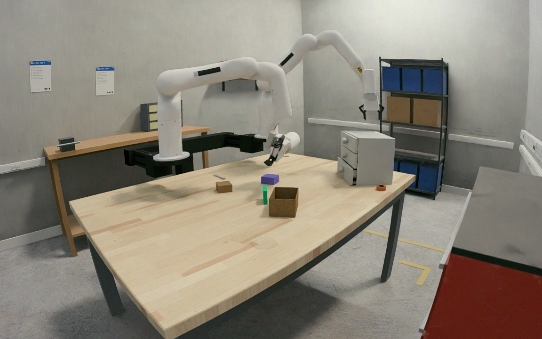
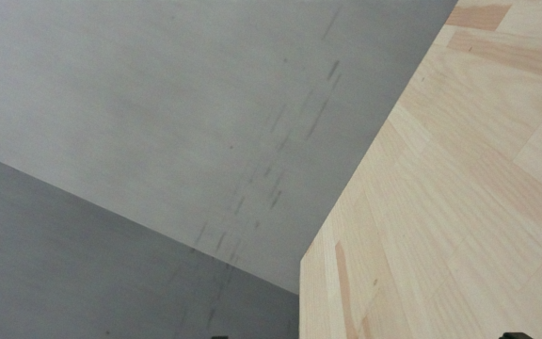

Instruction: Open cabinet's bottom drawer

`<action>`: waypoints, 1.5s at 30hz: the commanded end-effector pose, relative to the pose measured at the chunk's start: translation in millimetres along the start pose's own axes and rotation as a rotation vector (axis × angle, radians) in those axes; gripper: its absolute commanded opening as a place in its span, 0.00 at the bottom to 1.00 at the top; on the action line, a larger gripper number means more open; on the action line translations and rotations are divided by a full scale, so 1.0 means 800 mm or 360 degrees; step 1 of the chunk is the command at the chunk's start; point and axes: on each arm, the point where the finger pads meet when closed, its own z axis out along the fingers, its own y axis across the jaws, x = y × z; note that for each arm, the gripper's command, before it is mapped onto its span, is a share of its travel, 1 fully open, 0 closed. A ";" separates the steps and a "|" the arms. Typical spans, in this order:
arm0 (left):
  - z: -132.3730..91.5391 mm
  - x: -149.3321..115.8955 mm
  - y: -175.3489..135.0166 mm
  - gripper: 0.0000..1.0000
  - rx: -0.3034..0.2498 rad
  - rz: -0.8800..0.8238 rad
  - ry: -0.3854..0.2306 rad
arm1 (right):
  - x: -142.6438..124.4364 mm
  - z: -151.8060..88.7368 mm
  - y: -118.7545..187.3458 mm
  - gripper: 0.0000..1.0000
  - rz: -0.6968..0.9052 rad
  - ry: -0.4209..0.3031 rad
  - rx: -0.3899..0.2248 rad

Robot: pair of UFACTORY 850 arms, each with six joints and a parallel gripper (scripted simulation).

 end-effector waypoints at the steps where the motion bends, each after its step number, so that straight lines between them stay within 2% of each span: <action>1: -0.002 0.000 -0.001 1.00 0.0004 0.0000 0.0000 | 0.000 -0.001 -0.001 1.00 0.0002 0.0000 -0.0001; 20: -0.001 0.007 -0.001 1.00 0.0012 -0.0019 0.0008 | 0.000 0.000 -0.001 1.00 0.0004 0.0001 -0.0002; 22: 0.002 0.030 -0.002 1.00 0.0038 -0.0080 0.0035 | 0.000 0.001 -0.002 1.00 0.0008 0.0004 -0.0005; 25: 0.009 0.100 0.002 1.00 0.0112 -0.0286 0.0121 | -0.001 0.005 -0.005 1.00 0.0025 0.0018 -0.0019; 32: 0.017 0.213 0.022 1.00 0.0214 -0.0695 0.0263 | -0.002 0.034 -0.026 1.00 0.0139 0.0112 -0.0107; 34: 0.017 0.213 0.022 1.00 0.0214 -0.0695 0.0263 | -0.002 0.034 -0.026 1.00 0.0139 0.0112 -0.0107; 35: 0.020 0.252 0.035 1.00 0.0244 -0.0852 0.0307 | -0.003 0.040 -0.030 1.00 0.0166 0.0134 -0.0127; 40: 0.024 0.305 0.060 1.00 0.0289 -0.1124 0.0371 | -0.001 0.086 -0.060 1.00 0.0345 0.0288 -0.0249; 45: 0.027 0.352 0.094 1.00 0.0337 -0.1432 0.0425 | 0.008 0.153 -0.098 1.00 0.0607 0.0522 -0.0399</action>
